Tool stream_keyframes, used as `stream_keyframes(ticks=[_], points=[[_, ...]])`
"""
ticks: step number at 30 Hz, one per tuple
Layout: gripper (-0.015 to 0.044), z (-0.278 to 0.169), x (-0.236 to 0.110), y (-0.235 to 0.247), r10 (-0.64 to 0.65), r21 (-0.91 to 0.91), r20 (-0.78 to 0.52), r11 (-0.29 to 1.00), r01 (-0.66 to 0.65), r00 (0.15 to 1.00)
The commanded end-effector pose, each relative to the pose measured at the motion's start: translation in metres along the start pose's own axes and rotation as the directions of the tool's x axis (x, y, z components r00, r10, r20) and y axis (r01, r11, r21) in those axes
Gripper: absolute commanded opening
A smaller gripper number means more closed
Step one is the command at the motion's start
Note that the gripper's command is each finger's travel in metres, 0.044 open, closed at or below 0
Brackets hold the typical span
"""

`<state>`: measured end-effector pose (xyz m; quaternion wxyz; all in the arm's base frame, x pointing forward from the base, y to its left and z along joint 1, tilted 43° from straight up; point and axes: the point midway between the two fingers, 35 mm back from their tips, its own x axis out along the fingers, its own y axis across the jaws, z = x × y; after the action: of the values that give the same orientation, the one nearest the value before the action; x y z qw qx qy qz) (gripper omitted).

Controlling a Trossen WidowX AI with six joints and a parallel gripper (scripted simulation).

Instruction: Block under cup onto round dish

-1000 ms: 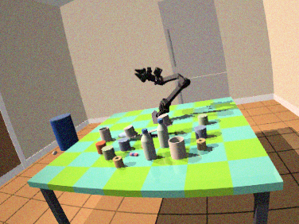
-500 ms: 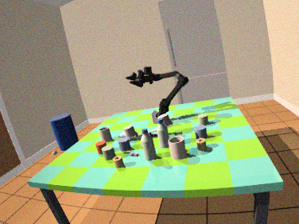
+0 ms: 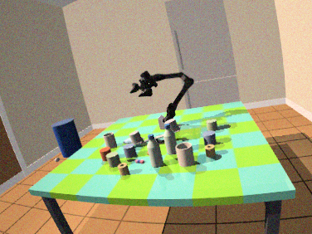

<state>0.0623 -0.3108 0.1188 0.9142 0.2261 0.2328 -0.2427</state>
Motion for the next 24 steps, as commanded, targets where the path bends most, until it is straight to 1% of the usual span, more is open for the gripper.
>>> stream_keyframes(ticks=[1,5,9,13,18,20,24], points=[[0.0440,-0.003,0.012,0.027,0.113,0.000,-0.081,0.994,-0.114,0.990],[0.0440,-0.006,0.020,0.055,0.226,0.016,-0.155,0.974,-0.226,0.962],[0.0440,-0.009,0.024,0.084,0.335,0.040,-0.225,0.941,-0.335,0.915],[0.0440,-0.011,0.023,0.113,0.439,0.073,-0.289,0.896,-0.437,0.851],[0.0440,-0.011,0.018,0.150,0.557,0.125,-0.360,0.824,-0.553,0.749],[0.0440,-0.011,0.015,0.159,0.586,0.141,-0.376,0.802,-0.580,0.718],[0.0440,-0.011,0.015,0.160,0.589,0.143,-0.378,0.799,-0.584,0.714]])
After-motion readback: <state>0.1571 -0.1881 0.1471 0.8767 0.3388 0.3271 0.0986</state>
